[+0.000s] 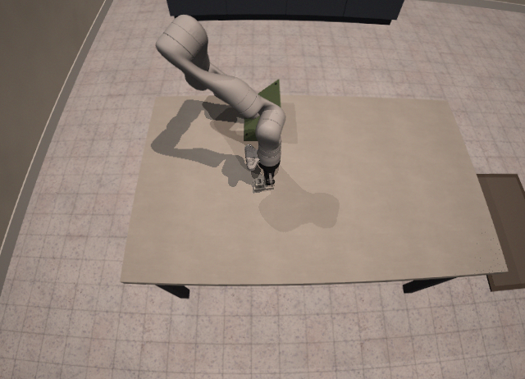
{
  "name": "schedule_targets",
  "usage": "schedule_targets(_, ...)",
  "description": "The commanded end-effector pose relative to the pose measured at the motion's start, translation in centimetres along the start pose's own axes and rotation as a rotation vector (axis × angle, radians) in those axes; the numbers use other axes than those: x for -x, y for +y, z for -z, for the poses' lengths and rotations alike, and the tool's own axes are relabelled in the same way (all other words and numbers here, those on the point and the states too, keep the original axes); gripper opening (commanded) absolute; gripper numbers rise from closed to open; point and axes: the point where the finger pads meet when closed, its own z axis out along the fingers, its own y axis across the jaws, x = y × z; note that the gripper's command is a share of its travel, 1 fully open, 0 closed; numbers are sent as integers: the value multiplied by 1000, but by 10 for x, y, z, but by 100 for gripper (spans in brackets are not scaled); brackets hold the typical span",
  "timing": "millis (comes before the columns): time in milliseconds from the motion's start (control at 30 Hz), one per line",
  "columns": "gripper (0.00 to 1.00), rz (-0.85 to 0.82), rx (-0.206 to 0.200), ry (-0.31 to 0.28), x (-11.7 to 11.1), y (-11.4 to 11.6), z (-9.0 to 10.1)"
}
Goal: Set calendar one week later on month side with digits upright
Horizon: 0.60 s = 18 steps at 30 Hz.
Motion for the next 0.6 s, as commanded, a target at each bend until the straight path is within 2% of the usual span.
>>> schedule_targets(0, 26, -5, -3, 3, -1, -1, -5)
schedule_targets(567, 26, -5, -4, 3, 0, -1, -11)
